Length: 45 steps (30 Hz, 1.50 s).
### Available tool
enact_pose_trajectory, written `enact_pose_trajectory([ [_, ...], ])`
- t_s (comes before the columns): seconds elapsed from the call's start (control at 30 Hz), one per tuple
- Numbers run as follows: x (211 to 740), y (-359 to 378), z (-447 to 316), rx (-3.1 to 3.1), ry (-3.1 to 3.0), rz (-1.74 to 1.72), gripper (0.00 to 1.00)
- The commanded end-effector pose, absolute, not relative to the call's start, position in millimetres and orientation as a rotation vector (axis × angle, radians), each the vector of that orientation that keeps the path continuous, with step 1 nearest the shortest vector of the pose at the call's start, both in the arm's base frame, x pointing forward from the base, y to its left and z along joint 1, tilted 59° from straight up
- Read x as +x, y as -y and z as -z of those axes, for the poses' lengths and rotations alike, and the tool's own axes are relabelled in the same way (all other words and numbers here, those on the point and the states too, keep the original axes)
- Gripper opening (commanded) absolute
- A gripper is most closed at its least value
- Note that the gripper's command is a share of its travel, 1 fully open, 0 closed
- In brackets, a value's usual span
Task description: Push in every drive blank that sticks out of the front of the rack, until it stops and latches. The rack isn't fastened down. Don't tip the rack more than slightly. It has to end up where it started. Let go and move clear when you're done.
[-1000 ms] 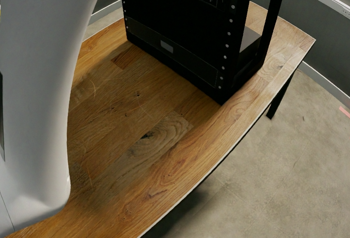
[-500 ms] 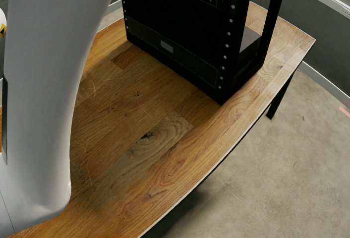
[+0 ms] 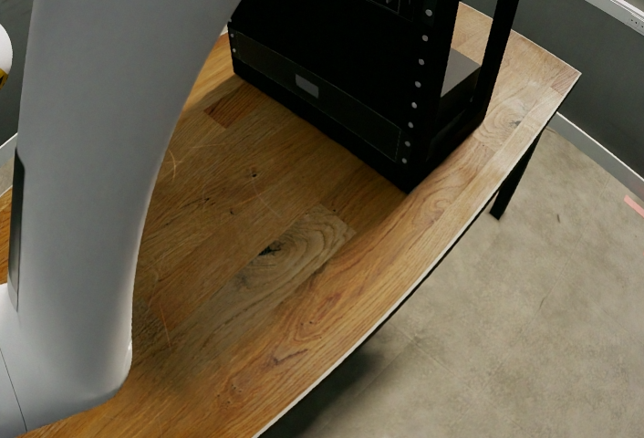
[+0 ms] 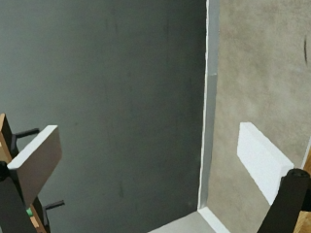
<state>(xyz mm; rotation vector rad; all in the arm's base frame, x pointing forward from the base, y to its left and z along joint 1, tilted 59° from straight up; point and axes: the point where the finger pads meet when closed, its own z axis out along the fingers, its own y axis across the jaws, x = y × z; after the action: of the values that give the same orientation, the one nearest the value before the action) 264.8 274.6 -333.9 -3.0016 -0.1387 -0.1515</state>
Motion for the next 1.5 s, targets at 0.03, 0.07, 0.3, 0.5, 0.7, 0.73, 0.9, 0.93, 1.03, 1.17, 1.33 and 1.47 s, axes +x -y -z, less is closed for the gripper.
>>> enact_pose_trajectory([
  [0.03, 280.7, -290.0, 322.9, -2.908, -0.121, 0.196, 1.0],
  [0.07, 283.5, -292.1, 320.8, -2.893, -0.164, 0.203, 1.0],
  [0.3, 298.9, -302.3, 309.0, -2.802, -0.375, 0.233, 1.0],
  [0.5, 318.5, -312.5, 292.5, -2.671, -0.613, 0.258, 1.0],
  [0.7, 334.8, -318.7, 277.8, -2.551, -0.788, 0.27, 1.0],
  [0.73, 337.3, -319.5, 275.4, -2.532, -0.813, 0.271, 1.0],
  [0.9, 347.7, -322.4, 265.3, -2.449, -0.914, 0.273, 1.0],
  [0.93, 350.0, -322.9, 263.0, -2.43, -0.936, 0.274, 1.0],
  [1.03, 356.0, -324.2, 256.9, -2.381, -0.99, 0.273, 1.0],
  [1.17, 364.4, -325.5, 248.1, -2.309, -1.063, 0.272, 1.0],
  [1.33, 374.9, -326.5, 236.7, -2.217, -1.149, 0.268, 1.0],
  [1.47, 382.7, -326.8, 227.7, -2.146, -1.209, 0.263, 1.0],
])
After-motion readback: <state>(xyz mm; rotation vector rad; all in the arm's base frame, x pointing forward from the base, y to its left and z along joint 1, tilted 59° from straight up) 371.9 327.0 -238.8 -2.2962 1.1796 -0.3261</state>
